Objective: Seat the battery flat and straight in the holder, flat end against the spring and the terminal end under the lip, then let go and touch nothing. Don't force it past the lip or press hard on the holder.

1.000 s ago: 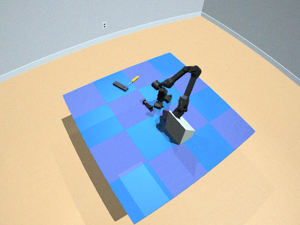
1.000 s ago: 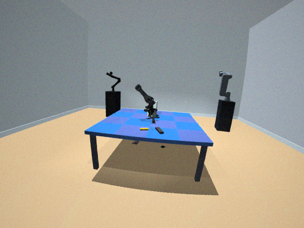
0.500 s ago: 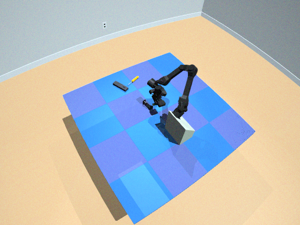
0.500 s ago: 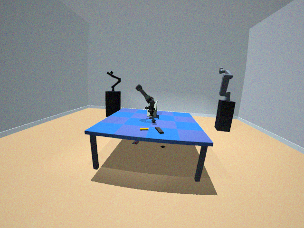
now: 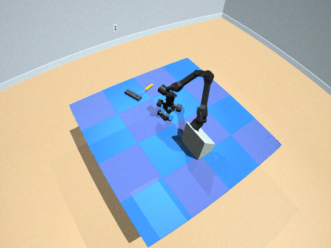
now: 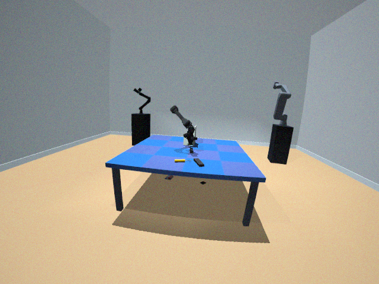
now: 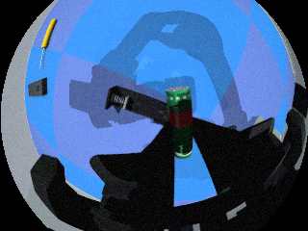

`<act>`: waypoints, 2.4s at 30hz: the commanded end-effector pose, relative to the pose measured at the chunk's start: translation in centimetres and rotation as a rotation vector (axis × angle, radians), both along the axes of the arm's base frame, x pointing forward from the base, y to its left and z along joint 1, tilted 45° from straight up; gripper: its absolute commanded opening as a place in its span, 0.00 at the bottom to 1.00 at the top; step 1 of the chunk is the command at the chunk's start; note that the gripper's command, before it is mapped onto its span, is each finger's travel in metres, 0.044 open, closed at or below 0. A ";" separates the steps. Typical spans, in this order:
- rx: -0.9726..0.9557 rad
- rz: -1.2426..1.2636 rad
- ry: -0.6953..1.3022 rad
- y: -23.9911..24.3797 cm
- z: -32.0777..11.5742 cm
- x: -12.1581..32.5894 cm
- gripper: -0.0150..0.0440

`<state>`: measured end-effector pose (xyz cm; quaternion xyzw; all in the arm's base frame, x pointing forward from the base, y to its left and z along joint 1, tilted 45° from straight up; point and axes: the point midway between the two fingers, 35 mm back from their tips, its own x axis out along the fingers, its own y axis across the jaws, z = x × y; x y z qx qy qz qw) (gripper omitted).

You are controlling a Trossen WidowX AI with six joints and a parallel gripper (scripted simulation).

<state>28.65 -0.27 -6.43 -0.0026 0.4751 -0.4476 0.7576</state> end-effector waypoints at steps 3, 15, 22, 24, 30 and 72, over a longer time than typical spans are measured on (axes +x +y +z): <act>-0.056 0.243 0.220 1.1 -0.2 1.1 0.36; -0.152 0.690 0.646 2.9 -0.7 2.7 0.36; -0.166 0.744 0.697 3.1 -0.8 2.9 0.36; -0.166 0.744 0.697 3.1 -0.8 2.9 0.36; -0.148 0.695 0.747 2.4 -1.5 3.0 0.36; -0.074 0.466 0.966 -0.1 -4.2 3.7 0.36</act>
